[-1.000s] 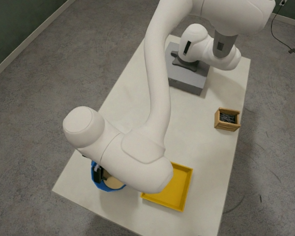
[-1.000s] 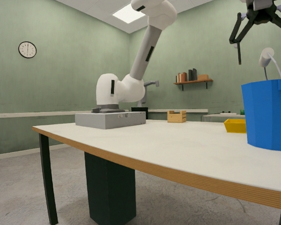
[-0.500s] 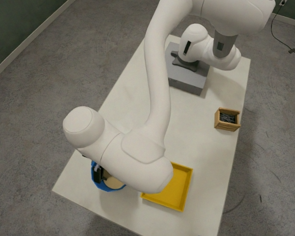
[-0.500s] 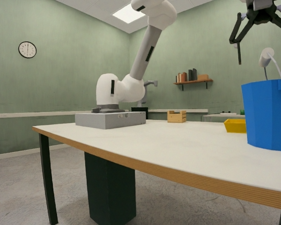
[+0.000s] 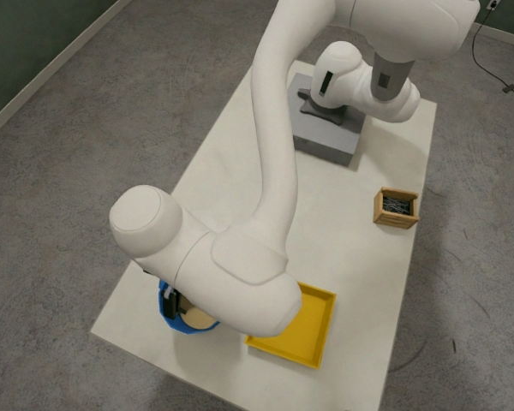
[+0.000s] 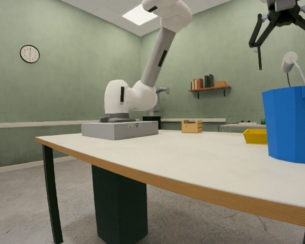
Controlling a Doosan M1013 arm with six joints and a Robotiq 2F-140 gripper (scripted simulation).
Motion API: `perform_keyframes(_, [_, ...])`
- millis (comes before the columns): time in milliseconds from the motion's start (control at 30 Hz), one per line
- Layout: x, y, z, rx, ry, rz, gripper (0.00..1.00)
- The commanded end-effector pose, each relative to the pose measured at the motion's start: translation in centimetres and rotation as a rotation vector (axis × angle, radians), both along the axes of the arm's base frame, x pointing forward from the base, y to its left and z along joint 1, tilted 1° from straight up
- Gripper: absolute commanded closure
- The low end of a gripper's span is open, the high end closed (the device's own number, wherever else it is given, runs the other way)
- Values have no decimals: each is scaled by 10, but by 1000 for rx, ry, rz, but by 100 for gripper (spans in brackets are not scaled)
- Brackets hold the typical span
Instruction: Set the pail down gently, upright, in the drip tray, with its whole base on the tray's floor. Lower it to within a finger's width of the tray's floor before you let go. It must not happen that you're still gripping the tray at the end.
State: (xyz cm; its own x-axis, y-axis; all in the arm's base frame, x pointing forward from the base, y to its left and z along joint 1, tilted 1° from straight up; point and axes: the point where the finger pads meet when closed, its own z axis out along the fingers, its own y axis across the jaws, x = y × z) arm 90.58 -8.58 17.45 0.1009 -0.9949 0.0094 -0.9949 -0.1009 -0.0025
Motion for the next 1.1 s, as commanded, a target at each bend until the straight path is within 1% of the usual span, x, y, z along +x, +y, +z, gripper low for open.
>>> perform_keyframes(0, [-2,-5,-6,-4,6,-7,0])
perform_keyframes(100, [-2,-5,-6,-4,6,-7,0])
perform_keyframes(133, [-2,-5,-6,-4,6,-7,90])
perform_keyframes(1067, [-2,-5,-6,-4,6,-6,90])
